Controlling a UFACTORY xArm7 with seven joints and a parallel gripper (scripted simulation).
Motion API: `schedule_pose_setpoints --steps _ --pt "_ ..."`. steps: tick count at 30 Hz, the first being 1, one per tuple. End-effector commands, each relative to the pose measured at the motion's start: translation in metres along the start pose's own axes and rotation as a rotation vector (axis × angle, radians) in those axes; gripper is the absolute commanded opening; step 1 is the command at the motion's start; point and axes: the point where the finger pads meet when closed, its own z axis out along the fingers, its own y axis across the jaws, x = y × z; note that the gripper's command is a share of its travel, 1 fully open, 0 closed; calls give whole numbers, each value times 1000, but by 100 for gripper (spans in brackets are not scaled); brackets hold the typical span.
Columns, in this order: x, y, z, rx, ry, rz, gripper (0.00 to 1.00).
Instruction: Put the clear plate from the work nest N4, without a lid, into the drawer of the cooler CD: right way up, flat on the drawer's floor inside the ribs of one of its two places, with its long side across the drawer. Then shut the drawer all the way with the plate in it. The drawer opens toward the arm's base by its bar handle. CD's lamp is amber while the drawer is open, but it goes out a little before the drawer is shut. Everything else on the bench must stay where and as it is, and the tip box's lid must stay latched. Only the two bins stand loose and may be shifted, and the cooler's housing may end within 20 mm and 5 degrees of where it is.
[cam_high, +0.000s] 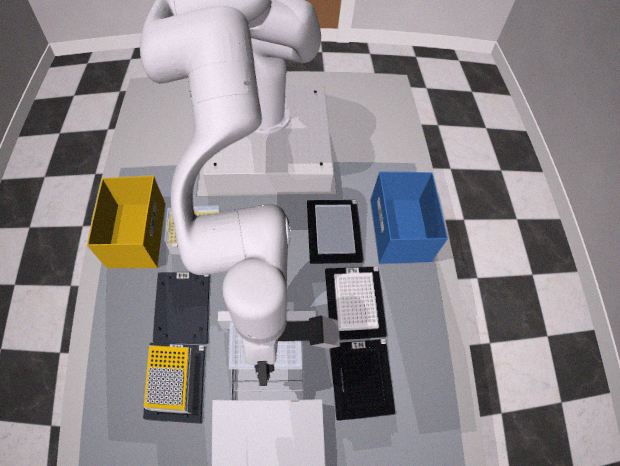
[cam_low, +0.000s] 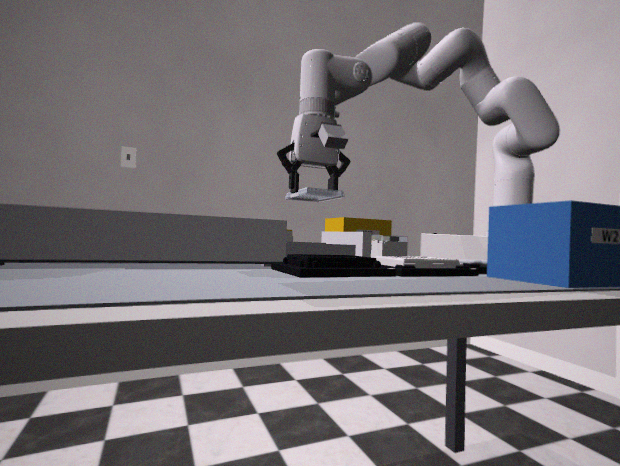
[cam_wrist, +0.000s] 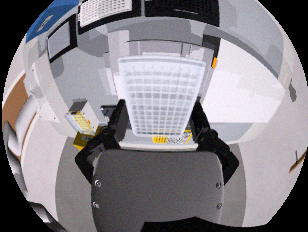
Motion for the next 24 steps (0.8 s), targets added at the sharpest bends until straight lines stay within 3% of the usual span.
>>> schedule_pose_setpoints --steps 1,24 --pt "0 1 2 -5 0 0 0" --pt "0 1 37 -5 0 0 0"
